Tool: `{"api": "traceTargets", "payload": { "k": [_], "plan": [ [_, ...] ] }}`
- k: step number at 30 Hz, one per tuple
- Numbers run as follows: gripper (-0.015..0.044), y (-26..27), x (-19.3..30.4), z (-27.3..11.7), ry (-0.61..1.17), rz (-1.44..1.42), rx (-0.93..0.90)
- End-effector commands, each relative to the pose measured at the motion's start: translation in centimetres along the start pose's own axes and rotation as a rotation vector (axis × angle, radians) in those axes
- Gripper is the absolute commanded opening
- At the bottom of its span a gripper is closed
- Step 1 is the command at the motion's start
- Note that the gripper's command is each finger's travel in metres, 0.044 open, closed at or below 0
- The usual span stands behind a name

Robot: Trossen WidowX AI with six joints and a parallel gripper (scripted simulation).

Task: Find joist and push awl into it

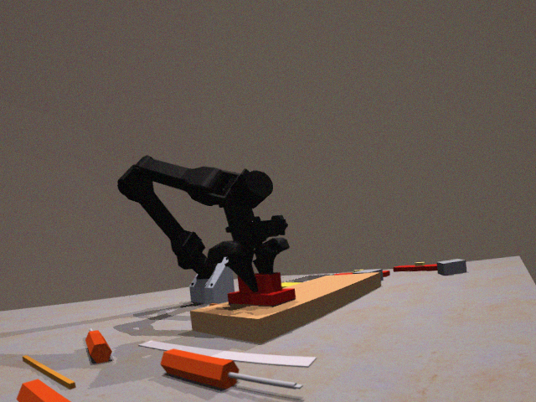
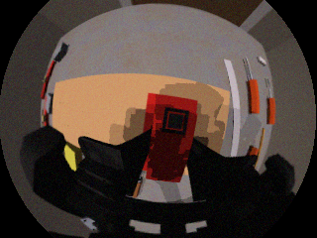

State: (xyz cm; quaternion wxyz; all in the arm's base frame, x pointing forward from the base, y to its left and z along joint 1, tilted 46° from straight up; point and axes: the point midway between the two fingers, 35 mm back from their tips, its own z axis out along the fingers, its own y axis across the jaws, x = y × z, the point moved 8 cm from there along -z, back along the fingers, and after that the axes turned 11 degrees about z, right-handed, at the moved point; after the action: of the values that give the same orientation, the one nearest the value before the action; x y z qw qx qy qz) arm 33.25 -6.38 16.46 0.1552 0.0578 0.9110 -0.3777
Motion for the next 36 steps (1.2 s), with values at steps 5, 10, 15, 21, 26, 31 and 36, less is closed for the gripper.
{"api": "traceTargets", "payload": {
  "k": [5, 10, 15, 21, 26, 31, 36],
  "plan": [
    [0.0000, 2.6, 0.6, 0.1, 0.003, -0.001, 0.001],
    [0.0000, 4.0, 0.9, 0.1, 0.003, -0.001, 0.000],
    [0.0000, 5.4, 1.1, 0.1, 0.003, -0.001, 0.000],
    [0.0000, 7.0, 1.5, 0.1, 0.003, -0.001, -0.001],
    [0.0000, 8.4, 1.7, 0.1, 0.003, 0.000, -0.001],
    [0.0000, 9.7, 2.0, 0.1, 0.003, 0.000, -0.002],
    [0.0000, 11.1, 2.3, 0.1, 0.003, 0.000, -0.003]
  ]
}}
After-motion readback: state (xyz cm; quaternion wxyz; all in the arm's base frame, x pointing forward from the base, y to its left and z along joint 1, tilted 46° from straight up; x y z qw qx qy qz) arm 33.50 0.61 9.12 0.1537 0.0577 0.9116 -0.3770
